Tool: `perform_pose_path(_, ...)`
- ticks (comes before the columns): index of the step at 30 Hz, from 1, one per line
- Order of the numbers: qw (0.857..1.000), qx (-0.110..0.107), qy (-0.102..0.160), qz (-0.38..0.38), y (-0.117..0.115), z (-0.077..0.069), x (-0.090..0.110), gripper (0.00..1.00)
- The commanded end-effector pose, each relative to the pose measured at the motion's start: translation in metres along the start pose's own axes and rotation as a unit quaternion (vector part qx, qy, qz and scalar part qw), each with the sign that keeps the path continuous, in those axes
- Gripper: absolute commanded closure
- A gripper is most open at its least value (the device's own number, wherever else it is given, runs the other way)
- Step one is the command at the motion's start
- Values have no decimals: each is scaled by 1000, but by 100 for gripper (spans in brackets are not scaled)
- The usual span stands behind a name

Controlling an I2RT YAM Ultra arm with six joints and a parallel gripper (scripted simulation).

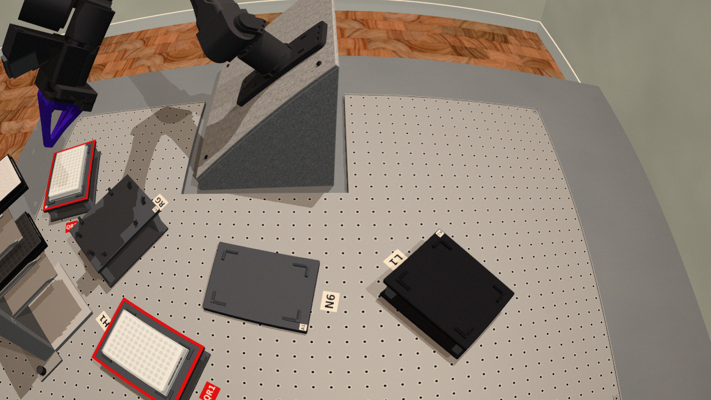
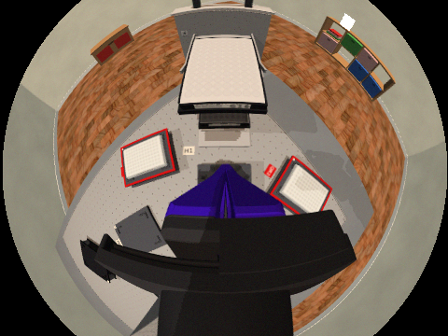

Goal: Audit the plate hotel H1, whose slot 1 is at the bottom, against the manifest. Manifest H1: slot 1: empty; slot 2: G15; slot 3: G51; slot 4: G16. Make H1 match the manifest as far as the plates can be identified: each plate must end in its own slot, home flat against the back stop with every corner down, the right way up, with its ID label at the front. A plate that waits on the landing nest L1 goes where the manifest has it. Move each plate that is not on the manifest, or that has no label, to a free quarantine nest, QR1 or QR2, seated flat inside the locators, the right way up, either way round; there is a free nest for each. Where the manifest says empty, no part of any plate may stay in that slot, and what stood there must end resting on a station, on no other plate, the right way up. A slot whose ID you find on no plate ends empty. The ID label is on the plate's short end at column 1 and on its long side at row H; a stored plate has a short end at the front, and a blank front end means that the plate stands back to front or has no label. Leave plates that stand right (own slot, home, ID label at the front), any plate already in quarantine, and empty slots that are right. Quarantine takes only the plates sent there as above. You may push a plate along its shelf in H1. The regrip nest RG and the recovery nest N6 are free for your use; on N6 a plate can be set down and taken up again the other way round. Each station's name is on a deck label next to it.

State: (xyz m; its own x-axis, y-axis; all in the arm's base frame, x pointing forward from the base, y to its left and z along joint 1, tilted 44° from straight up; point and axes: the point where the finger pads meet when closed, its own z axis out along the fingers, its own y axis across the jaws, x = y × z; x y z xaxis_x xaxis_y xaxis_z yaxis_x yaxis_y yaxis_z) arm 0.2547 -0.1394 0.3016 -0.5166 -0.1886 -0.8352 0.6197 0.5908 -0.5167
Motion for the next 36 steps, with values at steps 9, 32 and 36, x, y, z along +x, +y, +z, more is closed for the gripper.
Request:
perform_pose_path(9, 1000, -4, -5, 1, 1, 4, -8, 100)
perform_pose_path(32, 1000, -4, -5, 2, 1, 12, -17, 100)
perform_pose_path(36, 1000, -4, -5, 2, 1, 14, -19, 100)
